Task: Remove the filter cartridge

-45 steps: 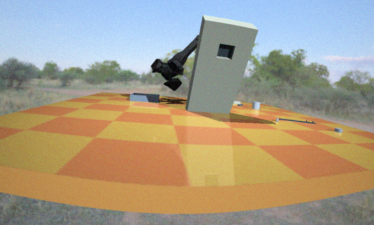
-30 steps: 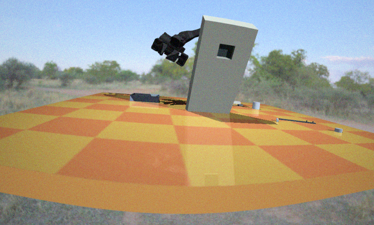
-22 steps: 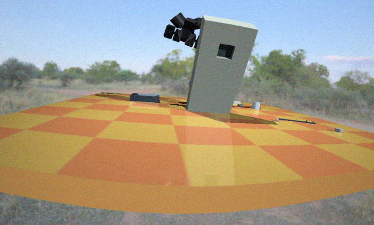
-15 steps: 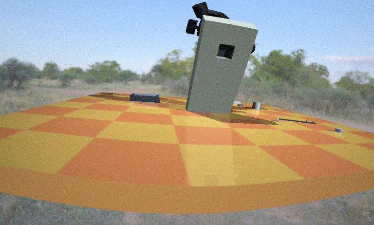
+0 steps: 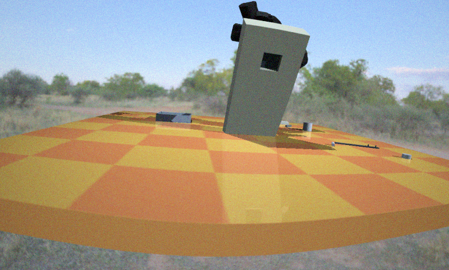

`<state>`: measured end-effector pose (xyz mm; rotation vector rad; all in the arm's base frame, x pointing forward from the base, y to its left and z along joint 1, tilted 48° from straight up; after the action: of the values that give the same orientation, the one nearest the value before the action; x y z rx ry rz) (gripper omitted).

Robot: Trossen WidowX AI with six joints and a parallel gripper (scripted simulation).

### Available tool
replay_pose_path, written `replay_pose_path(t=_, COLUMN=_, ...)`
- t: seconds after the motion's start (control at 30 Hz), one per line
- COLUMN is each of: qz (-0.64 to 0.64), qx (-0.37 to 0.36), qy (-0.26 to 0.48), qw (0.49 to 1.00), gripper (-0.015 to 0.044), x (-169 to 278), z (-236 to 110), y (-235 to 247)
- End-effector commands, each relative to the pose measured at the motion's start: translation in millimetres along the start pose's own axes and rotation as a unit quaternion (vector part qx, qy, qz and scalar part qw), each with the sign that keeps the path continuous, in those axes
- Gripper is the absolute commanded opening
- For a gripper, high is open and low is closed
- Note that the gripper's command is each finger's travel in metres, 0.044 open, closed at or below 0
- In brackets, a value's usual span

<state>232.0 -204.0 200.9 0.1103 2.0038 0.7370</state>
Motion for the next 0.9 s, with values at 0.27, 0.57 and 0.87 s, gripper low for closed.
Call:
replay_pose_path(t=0.27, qz=0.0, qx=0.0, qy=0.003, qw=1.0, gripper=0.0116, x=0.1, z=18.8, y=-0.8)
replay_pose_path(t=0.57, qz=-0.001, qx=0.0, qy=0.003, qw=1.0, gripper=0.0116, x=-0.2, z=33.5, y=-0.6)
replay_pose_path(t=0.87, qz=0.0, qx=-0.001, qy=0.0, qw=1.0, gripper=0.0116, x=-0.8, z=47.8, y=1.2)
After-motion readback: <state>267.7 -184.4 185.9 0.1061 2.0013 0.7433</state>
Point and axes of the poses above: the point midway between the two fingers, 35 mm back from their tips, its own z axis out along the fingers, its own y axis across the jaws, x = y × z, the point moved 6 cm from there along -z, back along the fingers, and after that the axes turned 13 degrees about -z, right-handed, at the moved point
